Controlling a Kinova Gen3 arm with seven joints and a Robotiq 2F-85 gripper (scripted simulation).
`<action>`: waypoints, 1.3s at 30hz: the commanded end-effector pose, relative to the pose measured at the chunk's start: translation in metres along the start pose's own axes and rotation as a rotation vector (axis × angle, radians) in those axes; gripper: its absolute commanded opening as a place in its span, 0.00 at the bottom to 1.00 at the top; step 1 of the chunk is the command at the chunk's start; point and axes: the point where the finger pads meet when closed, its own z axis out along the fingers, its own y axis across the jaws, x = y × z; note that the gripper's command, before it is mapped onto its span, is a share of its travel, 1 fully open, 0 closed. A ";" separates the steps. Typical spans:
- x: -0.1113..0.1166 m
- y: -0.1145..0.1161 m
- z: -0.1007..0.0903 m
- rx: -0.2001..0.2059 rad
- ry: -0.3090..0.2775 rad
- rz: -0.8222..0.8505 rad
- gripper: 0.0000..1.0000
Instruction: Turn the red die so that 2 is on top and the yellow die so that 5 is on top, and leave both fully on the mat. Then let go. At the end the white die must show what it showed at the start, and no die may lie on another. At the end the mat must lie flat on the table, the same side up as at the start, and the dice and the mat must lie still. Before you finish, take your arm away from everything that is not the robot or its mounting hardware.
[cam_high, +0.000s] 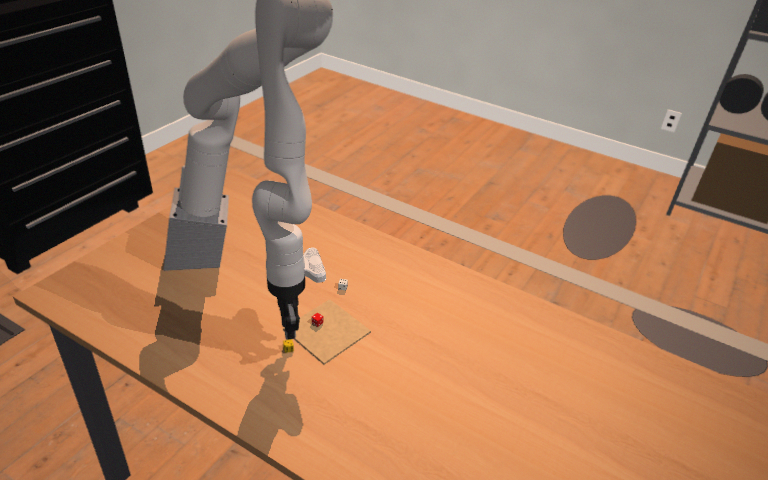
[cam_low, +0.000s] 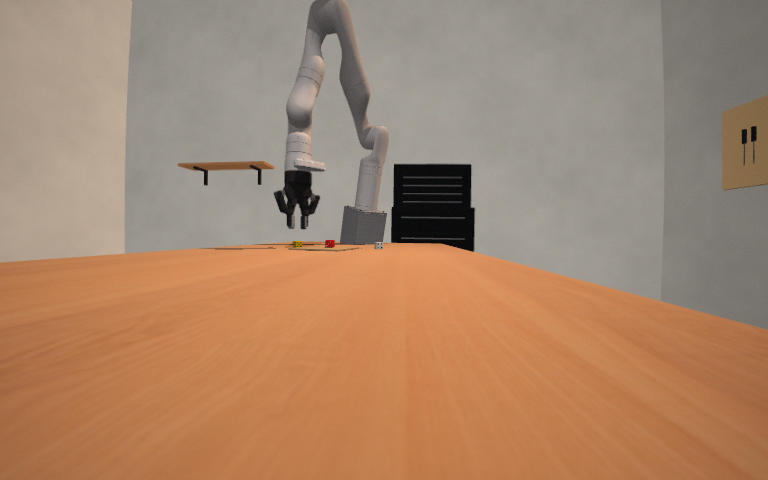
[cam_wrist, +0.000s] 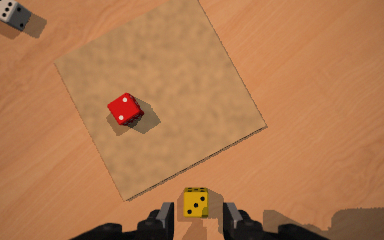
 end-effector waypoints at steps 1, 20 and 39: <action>-0.002 -0.001 0.006 0.006 -0.001 0.005 0.35; -0.002 -0.001 0.024 0.006 -0.001 0.005 0.35; -0.002 -0.001 0.025 0.006 -0.001 0.005 0.35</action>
